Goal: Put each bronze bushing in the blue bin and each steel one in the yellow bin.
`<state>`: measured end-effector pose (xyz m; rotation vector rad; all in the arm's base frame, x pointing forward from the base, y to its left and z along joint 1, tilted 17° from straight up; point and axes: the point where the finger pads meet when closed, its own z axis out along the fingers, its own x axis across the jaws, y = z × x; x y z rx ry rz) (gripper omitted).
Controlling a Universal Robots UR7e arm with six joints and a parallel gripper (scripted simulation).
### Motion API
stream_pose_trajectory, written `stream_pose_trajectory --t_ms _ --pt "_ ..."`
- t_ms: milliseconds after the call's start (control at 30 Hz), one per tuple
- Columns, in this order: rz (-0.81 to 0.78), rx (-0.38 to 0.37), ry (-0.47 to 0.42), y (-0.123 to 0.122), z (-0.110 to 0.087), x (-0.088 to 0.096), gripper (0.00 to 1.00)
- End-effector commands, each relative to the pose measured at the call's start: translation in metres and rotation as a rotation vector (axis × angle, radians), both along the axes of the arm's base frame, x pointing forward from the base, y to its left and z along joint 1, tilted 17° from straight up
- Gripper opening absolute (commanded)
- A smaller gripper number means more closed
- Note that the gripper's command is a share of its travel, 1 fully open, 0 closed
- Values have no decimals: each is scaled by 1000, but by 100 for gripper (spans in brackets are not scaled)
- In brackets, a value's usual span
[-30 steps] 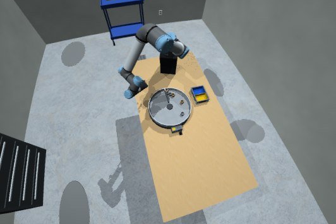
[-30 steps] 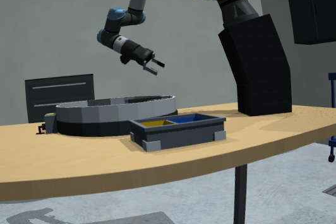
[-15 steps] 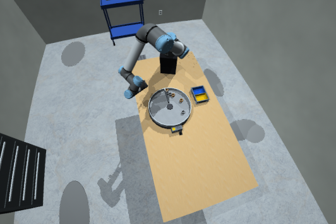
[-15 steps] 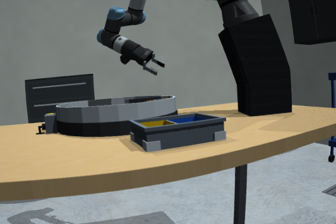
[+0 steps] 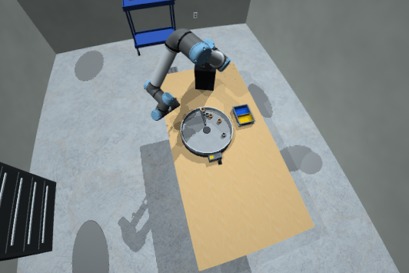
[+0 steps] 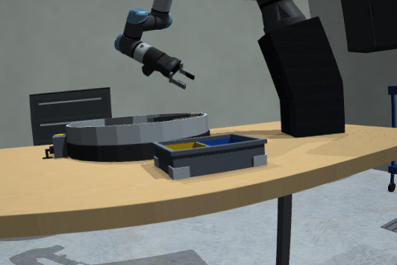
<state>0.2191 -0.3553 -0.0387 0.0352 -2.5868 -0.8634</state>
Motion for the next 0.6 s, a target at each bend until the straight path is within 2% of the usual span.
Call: stream_pose_trajectory --t_ms 0,567 --pt "0 -1 0 0 0 0 100" --pt "0 -1 0 0 0 0 100"
